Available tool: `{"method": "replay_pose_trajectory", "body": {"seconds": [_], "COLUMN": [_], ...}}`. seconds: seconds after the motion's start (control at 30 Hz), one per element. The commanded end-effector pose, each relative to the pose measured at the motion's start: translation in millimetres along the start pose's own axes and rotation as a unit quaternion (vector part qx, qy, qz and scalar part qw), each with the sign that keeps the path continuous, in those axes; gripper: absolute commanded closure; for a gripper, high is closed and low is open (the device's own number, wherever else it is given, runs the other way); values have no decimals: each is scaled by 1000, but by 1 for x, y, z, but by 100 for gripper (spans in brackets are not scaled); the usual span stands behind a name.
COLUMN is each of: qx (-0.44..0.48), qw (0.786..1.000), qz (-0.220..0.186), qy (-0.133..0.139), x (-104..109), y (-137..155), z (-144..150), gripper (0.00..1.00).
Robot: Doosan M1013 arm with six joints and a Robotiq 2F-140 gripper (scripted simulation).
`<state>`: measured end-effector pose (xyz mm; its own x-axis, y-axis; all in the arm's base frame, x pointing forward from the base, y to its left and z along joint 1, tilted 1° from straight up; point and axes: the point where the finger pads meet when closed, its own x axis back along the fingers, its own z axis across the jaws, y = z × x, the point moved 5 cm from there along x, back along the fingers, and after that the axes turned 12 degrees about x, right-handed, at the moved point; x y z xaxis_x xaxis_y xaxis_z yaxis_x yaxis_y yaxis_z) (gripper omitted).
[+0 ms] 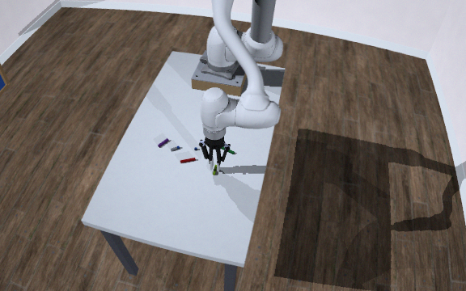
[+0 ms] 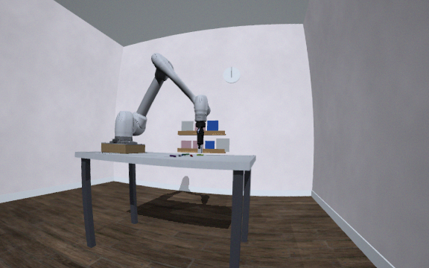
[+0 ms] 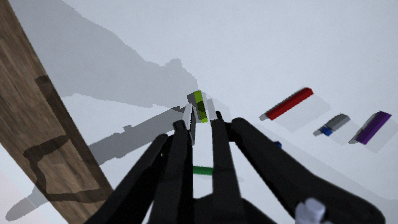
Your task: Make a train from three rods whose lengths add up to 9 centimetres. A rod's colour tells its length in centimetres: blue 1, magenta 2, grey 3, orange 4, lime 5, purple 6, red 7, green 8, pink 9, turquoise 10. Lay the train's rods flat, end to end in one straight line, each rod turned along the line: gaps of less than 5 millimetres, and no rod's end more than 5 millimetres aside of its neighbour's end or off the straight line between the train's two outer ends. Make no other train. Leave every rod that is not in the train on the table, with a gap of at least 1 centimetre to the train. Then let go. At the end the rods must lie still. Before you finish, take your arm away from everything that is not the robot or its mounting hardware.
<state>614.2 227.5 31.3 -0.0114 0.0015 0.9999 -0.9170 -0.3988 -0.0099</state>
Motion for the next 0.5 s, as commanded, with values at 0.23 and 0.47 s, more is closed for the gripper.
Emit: {"method": "replay_pose_trajectory", "body": {"seconds": [0.23, 0.47], "qx": [0, 0], "qw": [1000, 1000], "qz": [0, 0], "qy": [0, 0], "x": [-5, -12], "y": [0, 0], "z": [0, 0], "gripper": [85, 85]}}
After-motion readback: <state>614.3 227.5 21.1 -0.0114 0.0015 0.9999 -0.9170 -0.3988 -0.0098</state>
